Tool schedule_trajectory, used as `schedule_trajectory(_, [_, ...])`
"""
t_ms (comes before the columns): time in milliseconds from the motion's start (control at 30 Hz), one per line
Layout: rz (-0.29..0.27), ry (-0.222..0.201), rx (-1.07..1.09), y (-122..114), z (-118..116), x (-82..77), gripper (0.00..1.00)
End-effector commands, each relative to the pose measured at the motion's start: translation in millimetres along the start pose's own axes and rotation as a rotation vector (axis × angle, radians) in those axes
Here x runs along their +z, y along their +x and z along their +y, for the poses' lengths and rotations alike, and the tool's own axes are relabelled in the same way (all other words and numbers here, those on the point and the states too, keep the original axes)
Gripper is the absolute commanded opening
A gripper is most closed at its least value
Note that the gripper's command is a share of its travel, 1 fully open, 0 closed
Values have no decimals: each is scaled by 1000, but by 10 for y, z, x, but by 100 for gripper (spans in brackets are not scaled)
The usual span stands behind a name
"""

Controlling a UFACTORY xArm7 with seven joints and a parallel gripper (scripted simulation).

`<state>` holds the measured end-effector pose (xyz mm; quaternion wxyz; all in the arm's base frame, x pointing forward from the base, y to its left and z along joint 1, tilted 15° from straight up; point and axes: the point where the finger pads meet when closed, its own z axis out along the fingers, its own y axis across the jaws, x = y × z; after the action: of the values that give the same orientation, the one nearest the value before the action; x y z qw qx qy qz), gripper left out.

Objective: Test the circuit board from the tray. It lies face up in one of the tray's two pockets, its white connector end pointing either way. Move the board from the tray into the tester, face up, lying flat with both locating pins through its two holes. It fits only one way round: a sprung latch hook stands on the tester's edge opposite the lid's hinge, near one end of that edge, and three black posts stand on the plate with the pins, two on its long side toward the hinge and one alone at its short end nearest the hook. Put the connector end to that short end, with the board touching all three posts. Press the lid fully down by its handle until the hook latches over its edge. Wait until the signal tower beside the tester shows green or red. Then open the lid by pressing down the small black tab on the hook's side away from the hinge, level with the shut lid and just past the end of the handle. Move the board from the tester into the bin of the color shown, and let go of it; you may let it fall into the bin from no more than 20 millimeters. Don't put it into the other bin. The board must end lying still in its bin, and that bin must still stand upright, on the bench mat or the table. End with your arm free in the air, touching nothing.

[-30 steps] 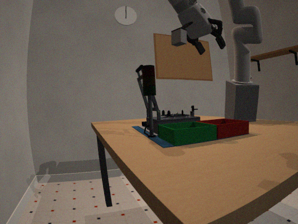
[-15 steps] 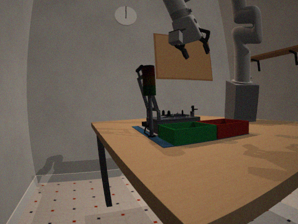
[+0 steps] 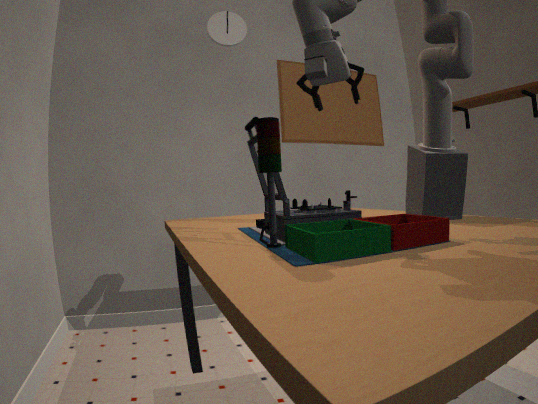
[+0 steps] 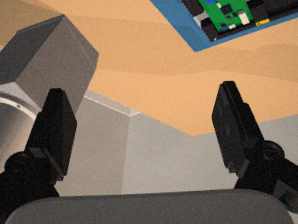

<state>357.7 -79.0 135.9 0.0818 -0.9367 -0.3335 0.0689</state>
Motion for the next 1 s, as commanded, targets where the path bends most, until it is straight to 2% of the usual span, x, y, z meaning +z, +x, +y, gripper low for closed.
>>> schedule_trajectory(0, [58, -36, -98, -258, 194, 21, 100])
schedule_trajectory(33, [58, -36, -98, -258, 194, 21, 100])
schedule_trajectory(133, [95, -63, -180, -492, 356, 56, 100])
schedule_trajectory(200, [95, -63, -180, -492, 356, 56, 100])
schedule_trajectory(233, [111, -78, -219, -611, 429, 74, 100])
schedule_trajectory(267, [111, -78, -219, -611, 429, 74, 100])
schedule_trajectory(367, [143, -100, -290, -810, 565, 104, 100])
schedule_trajectory(433, [143, -100, -290, -810, 565, 104, 100])
schedule_trajectory(533, [169, -126, -354, -1006, 686, 133, 100])
schedule_trajectory(600, [169, -126, -354, -1006, 686, 133, 100])
schedule_trajectory(667, [195, -141, -409, -1156, 790, 156, 100])
schedule_trajectory(733, [195, -141, -409, -1156, 790, 156, 100])
schedule_trajectory(967, [232, -174, -498, -1424, 960, 196, 100])
